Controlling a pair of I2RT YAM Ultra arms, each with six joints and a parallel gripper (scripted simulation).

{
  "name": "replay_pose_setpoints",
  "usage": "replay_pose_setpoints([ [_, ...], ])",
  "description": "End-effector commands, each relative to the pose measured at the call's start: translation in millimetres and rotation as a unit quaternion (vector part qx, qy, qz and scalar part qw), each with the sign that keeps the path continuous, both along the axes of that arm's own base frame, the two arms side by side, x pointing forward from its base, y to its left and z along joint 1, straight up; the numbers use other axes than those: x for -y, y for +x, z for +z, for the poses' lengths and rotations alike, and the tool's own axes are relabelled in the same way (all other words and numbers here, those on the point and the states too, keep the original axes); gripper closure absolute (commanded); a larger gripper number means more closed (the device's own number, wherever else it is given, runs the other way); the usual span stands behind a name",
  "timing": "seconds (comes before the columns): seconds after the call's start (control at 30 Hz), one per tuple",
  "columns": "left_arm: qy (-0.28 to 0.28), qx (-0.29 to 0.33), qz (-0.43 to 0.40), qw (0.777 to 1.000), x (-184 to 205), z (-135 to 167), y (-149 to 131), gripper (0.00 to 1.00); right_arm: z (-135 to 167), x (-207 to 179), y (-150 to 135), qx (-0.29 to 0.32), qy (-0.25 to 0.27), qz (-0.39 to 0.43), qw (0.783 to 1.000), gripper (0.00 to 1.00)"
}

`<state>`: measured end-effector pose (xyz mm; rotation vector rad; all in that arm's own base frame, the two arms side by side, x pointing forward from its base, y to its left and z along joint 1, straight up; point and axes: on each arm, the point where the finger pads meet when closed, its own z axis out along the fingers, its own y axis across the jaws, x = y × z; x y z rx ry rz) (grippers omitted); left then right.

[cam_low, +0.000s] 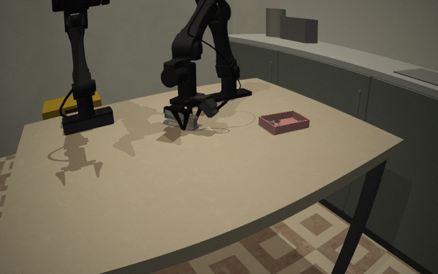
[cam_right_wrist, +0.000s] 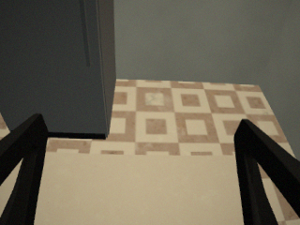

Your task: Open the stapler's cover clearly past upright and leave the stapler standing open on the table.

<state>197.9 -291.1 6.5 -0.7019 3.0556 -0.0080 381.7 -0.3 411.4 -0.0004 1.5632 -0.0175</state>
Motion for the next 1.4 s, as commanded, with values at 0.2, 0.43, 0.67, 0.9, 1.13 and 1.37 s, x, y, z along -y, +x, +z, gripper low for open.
replay_pose_setpoints([
  [0.2, 0.006, -0.006, 0.001, 1.000, -3, -5, -4, 0.50, 0, -1, -1, 0.002, 0.006, 0.005, 1.000, 0.00],
  [0.43, -0.003, 0.000, 0.000, 1.000, 1, 1, -1, 0.58, 0, -1, -1, 0.002, 0.006, 0.005, 1.000, 0.00],
  [0.67, 0.001, -0.003, 0.000, 1.000, 0, -2, 0, 0.64, 0, -1, -1, 0.002, 0.006, 0.005, 1.000, 0.00],
  [0.9, -0.002, -0.001, 0.001, 1.000, 3, 0, 3, 0.71, 0, -1, -1, 0.002, 0.006, 0.005, 1.000, 0.00],
  [1.13, -0.002, -0.001, 0.001, 1.000, 3, 0, 3, 0.71, -22, -8, 3, -0.032, -0.026, 0.005, 0.999, 0.00],
  [1.37, -0.002, -0.001, 0.001, 1.000, 3, 0, 3, 0.71, -46, -90, -8, -0.080, -0.152, 0.118, 0.978, 0.00],
])
